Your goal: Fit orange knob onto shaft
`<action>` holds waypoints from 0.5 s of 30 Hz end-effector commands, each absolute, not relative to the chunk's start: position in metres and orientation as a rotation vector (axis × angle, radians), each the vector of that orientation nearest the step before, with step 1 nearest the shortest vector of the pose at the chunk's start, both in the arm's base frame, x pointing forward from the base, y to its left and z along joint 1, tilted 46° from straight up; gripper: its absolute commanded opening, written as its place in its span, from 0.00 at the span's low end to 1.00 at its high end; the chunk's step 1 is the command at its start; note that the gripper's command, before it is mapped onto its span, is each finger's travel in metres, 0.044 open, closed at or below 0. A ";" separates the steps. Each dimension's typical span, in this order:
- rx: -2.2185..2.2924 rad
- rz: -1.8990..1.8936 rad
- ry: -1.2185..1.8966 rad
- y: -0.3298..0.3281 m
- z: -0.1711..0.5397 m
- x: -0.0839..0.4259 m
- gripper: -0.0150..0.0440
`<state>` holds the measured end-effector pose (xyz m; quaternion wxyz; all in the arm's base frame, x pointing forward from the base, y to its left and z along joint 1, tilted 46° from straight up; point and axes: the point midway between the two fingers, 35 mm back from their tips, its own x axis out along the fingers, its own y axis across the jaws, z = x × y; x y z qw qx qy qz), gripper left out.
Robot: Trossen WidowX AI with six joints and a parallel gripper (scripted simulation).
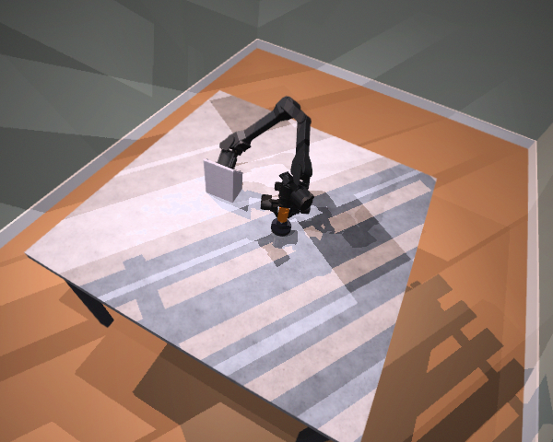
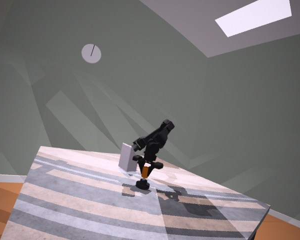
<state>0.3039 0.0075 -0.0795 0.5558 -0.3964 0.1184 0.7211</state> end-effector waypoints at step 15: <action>-1.062 1.739 0.141 0.008 -0.082 0.309 0.25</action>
